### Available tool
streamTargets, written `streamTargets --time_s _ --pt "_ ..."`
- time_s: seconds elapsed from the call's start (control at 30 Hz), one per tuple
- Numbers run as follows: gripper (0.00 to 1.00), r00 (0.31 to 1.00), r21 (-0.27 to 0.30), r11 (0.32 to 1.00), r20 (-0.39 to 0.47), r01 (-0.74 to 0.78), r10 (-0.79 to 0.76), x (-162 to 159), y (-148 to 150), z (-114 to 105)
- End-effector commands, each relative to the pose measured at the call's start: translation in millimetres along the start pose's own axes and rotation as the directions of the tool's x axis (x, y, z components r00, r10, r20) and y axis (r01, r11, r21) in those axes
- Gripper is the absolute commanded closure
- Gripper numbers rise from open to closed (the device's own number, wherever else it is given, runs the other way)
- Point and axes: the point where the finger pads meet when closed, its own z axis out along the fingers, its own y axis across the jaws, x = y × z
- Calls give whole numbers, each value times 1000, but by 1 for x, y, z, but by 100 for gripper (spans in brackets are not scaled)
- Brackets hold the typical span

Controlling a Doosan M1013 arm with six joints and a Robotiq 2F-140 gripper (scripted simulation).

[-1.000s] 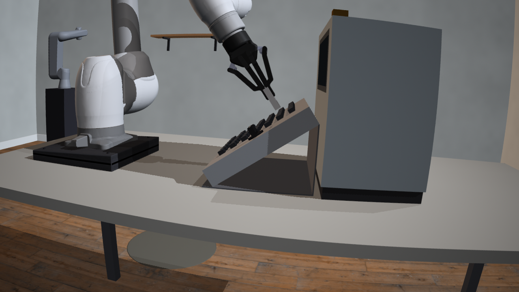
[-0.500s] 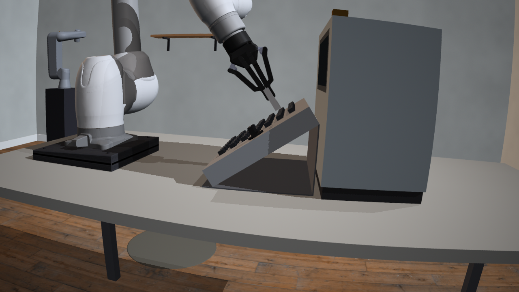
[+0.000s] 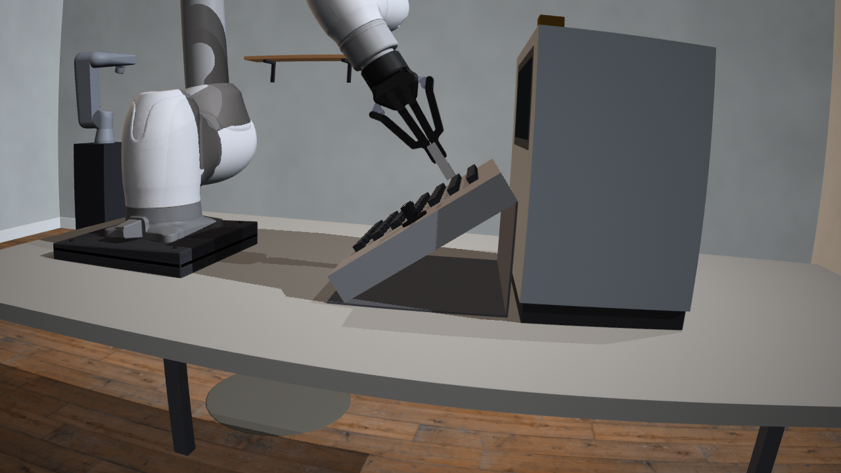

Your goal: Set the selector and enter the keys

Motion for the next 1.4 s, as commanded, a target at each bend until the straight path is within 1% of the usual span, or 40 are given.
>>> streamTargets --time_s 0.0,0.8,1.37 --pt "100 1000 0 1000 0 0 0 0 0 1" --pt "100 1000 0 1000 0 0 0 0 0 12" --pt "100 1000 0 1000 0 0 0 0 0 13"
